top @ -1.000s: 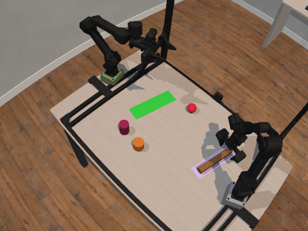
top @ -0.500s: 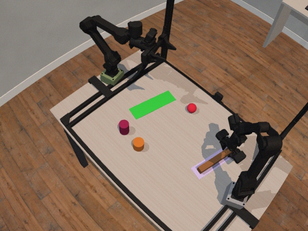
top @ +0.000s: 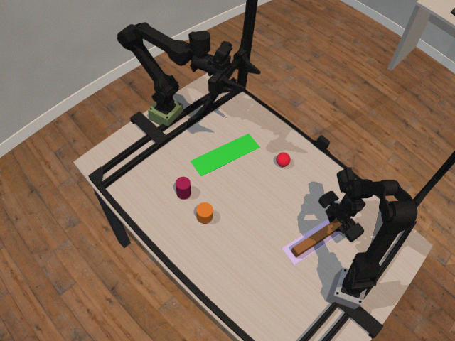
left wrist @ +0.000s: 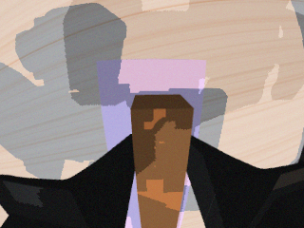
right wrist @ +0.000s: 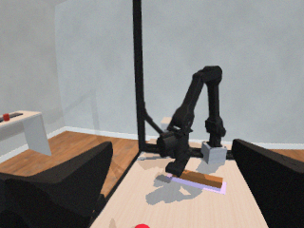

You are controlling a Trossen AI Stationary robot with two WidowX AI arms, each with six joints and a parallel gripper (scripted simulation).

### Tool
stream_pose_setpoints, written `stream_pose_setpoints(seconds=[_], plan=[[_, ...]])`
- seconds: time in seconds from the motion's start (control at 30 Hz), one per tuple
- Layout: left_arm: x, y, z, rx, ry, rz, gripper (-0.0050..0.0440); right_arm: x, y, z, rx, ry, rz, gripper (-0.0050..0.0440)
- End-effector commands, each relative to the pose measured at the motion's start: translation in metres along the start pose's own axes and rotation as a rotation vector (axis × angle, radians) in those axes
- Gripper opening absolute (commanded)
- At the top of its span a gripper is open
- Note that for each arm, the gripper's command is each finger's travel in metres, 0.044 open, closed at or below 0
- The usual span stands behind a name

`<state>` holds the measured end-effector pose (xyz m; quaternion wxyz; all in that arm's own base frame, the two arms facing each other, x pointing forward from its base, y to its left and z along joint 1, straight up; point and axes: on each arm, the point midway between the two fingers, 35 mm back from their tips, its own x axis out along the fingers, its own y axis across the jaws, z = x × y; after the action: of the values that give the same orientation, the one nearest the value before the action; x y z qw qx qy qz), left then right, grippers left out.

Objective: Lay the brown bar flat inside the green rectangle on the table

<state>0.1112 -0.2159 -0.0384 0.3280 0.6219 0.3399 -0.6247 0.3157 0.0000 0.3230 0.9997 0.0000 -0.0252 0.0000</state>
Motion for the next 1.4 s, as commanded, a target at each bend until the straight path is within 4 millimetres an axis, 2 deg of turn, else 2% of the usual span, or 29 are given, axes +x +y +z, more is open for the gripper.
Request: stream_pose_setpoints(seconds=[0.0,0.1,0.33,0.73,0.83,1.3,1.37], plan=[[-0.032,0.004,0.001,0.001,-0.004,0.017,0.0000,0.000,0.000,0.000,0.000,0.000,0.000,0.0440],[-0.048,0.002,0.001,0.001,-0.004,0.017,0.0000,0.000,0.000,0.000,0.000,0.000,0.000,0.0440],[-0.048,0.005,0.001,0.005,-0.004,0.017,0.0000,0.000,0.000,0.000,0.000,0.000,0.000,0.0440],[-0.056,0.050,-0.003,0.084,-0.004,0.017,0.0000,0.000,0.000,0.000,0.000,0.000,0.000,0.0440],[-0.057,0.054,-0.004,0.091,-0.004,0.017,0.0000,0.000,0.000,0.000,0.000,0.000,0.000,0.0440],[-0.062,0.106,-0.019,0.185,-0.003,0.017,0.0000,0.000,0.000,0.000,0.000,0.000,0.000,0.0440],[-0.062,0.106,-0.019,0.185,-0.003,0.017,0.0000,0.000,0.000,0.000,0.000,0.000,0.000,0.0440]])
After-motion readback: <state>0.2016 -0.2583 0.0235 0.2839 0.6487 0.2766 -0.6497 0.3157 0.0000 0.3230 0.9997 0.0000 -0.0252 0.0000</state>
